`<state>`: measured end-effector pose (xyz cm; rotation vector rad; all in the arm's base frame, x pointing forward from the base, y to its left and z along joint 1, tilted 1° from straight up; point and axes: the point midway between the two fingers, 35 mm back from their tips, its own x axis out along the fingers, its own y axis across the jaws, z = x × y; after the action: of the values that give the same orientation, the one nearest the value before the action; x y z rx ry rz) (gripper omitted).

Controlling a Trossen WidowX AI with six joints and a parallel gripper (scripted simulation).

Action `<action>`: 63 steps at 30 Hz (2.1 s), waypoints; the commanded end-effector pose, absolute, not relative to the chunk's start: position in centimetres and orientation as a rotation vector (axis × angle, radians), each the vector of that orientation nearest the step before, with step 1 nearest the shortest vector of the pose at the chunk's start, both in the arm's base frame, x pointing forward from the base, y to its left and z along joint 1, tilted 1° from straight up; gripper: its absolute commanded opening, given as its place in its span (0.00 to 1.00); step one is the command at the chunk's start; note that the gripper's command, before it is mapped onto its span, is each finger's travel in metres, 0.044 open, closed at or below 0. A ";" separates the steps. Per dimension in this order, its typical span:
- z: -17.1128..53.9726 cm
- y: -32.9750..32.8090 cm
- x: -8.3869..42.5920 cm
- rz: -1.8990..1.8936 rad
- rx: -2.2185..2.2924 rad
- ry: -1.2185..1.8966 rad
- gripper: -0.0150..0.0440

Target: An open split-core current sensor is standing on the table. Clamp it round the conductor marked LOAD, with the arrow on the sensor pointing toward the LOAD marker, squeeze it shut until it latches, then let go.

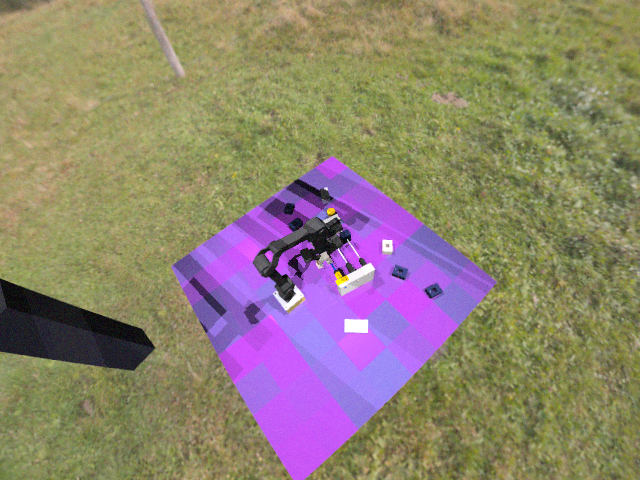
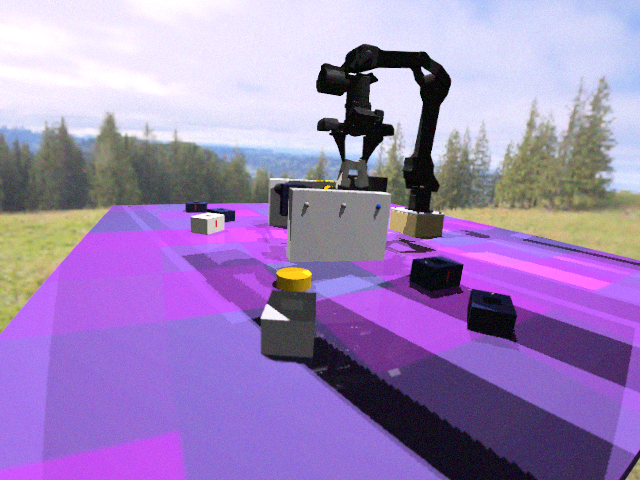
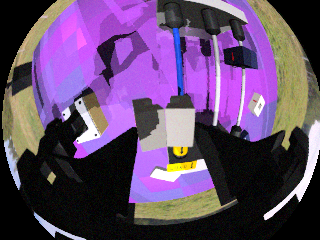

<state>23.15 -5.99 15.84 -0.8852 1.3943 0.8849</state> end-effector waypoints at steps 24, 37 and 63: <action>12.7 -7.9 25.8 0.890 -0.905 1.373 0.25; 10.6 -7.9 25.7 0.890 -0.905 1.374 0.25; 10.6 -8.0 25.7 0.885 -0.905 1.378 0.25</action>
<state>25.72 -7.96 10.47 -0.9042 1.3788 0.8859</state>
